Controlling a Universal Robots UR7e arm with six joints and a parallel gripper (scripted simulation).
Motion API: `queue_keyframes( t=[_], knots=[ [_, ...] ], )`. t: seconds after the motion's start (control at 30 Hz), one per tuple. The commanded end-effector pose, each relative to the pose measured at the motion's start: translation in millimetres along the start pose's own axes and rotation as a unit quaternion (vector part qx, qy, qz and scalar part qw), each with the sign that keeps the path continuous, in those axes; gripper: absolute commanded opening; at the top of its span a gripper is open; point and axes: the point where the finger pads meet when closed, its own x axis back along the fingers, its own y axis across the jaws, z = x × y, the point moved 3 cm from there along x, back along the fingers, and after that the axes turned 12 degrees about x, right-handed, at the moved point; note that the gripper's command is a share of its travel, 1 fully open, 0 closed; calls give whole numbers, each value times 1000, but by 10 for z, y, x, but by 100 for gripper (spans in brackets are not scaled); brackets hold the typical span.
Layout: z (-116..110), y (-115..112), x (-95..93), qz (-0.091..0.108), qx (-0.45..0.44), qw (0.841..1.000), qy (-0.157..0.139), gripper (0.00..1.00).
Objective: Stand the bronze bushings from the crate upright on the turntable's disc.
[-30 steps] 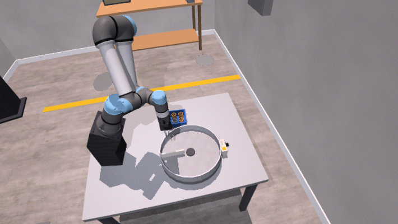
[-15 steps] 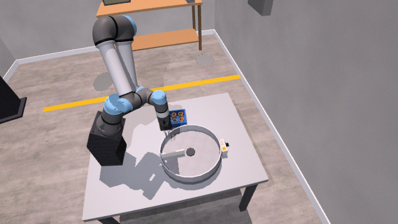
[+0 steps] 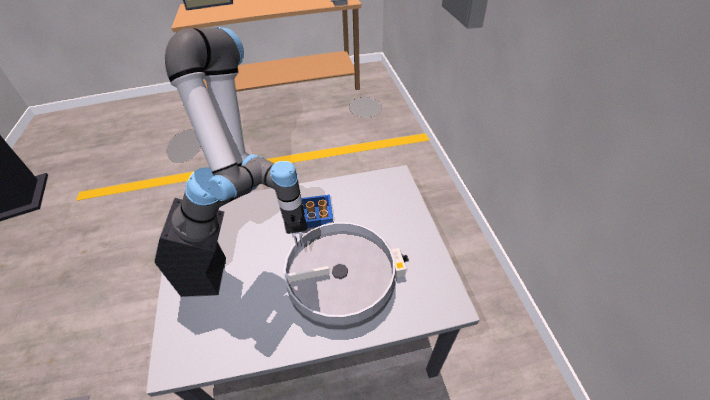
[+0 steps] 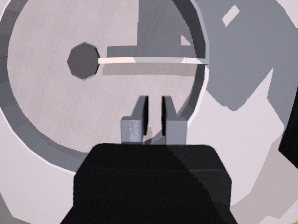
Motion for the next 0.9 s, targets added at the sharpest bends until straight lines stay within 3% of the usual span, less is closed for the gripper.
queue_keyframes(
  t=[0.0, 0.57, 0.87],
  knots=[
    [-11, 9, -3, 0, -1, 1000, 0, 36],
    [-48, -13, -20, -1, 0, 1000, -2, 36],
    [-190, -128, -68, -1, 0, 1000, -1, 36]
  ],
)
